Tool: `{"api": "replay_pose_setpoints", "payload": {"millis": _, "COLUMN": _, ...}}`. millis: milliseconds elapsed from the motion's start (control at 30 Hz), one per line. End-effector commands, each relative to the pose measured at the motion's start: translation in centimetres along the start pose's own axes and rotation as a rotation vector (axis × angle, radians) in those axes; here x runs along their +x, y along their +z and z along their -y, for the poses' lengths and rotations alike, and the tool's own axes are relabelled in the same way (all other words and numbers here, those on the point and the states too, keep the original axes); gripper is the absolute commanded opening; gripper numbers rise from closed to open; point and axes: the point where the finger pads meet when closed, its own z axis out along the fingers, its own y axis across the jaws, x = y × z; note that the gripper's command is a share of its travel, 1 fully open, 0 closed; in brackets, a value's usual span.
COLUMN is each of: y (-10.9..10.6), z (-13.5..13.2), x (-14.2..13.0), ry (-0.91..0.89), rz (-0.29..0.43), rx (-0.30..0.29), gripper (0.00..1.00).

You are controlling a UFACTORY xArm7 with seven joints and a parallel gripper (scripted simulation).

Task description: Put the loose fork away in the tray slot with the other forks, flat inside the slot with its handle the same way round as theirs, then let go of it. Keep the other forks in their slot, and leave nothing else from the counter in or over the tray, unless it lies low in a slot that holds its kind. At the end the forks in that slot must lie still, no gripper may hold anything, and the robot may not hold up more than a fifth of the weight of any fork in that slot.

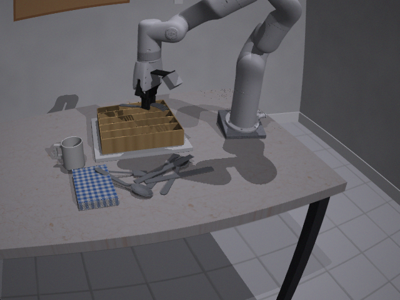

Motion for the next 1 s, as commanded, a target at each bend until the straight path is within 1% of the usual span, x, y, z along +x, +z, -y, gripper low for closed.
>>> {"api": "replay_pose_setpoints", "payload": {"millis": 0, "y": -0.11, "z": -0.07, "x": -0.1, "ry": -0.278, "rz": -0.001, "rx": -0.028, "gripper": 0.03}}
{"api": "replay_pose_setpoints", "payload": {"millis": 67, "y": -0.11, "z": -0.07, "x": -0.1, "ry": -0.359, "rz": -0.001, "rx": -0.03, "gripper": 0.03}}
{"api": "replay_pose_setpoints", "payload": {"millis": 133, "y": -0.11, "z": -0.07, "x": -0.1, "ry": -0.359, "rz": -0.001, "rx": -0.03, "gripper": 0.03}}
{"api": "replay_pose_setpoints", "payload": {"millis": 167, "y": -0.11, "z": -0.07, "x": -0.09, "ry": -0.478, "rz": 0.0, "rx": -0.036, "gripper": 0.03}}
{"api": "replay_pose_setpoints", "payload": {"millis": 200, "y": -0.11, "z": -0.06, "x": -0.07, "ry": -0.513, "rz": 0.004, "rx": -0.04, "gripper": 0.03}}
{"api": "replay_pose_setpoints", "payload": {"millis": 267, "y": -0.09, "z": 0.0, "x": 0.01, "ry": -0.577, "rz": 0.028, "rx": -0.057, "gripper": 0.03}}
{"api": "replay_pose_setpoints", "payload": {"millis": 400, "y": -0.09, "z": 0.31, "x": 0.07, "ry": -0.713, "rz": 0.097, "rx": -0.104, "gripper": 0.03}}
{"api": "replay_pose_setpoints", "payload": {"millis": 533, "y": -0.09, "z": 0.32, "x": 0.07, "ry": -0.832, "rz": 0.137, "rx": -0.149, "gripper": 0.03}}
{"api": "replay_pose_setpoints", "payload": {"millis": 967, "y": -0.09, "z": 0.32, "x": 0.07, "ry": -0.832, "rz": 0.137, "rx": -0.149, "gripper": 0.03}}
